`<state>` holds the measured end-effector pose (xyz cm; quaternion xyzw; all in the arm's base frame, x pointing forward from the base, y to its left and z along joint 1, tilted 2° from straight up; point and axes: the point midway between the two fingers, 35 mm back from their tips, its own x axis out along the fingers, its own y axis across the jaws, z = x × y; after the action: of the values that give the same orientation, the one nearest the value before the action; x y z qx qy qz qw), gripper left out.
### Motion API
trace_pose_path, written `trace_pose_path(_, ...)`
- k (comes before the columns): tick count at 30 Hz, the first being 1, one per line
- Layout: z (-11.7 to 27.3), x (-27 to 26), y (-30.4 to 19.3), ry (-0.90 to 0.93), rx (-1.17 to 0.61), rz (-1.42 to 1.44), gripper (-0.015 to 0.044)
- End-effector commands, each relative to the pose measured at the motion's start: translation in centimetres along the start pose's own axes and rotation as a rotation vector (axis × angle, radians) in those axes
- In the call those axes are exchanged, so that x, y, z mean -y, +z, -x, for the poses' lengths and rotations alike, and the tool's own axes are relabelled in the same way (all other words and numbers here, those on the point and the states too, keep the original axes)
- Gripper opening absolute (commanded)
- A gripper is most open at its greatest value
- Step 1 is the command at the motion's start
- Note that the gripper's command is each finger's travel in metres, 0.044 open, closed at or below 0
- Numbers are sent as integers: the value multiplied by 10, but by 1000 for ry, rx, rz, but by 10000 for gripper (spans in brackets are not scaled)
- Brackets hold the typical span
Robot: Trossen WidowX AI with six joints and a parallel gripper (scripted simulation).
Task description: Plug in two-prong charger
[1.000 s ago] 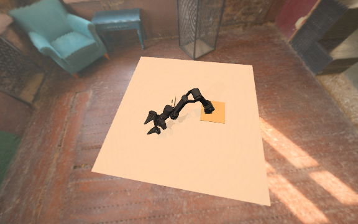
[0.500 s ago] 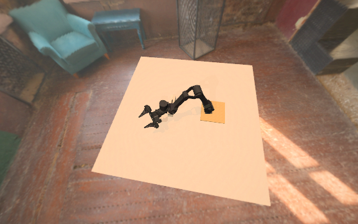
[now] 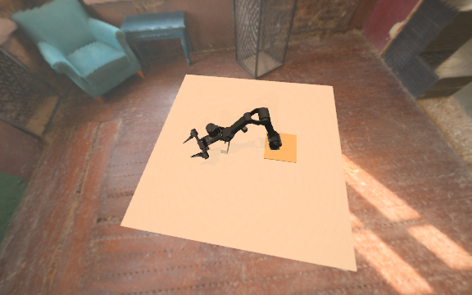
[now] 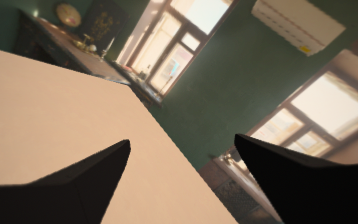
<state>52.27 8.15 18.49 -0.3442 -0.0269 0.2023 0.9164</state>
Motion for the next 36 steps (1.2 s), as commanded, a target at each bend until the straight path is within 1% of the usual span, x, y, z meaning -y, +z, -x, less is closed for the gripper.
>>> trace_pose_path(1, 9, 12, -19, -3, -90, -82, 440)
trace_pose_path(11, 36, 29, -65, -3, -302, -274, 440)
trace_pose_path(23, 81, 38, -115, -37, -564, -528, 440)
trace_pose_path(36, 133, 38, -148, -87, -794, -759, 440)
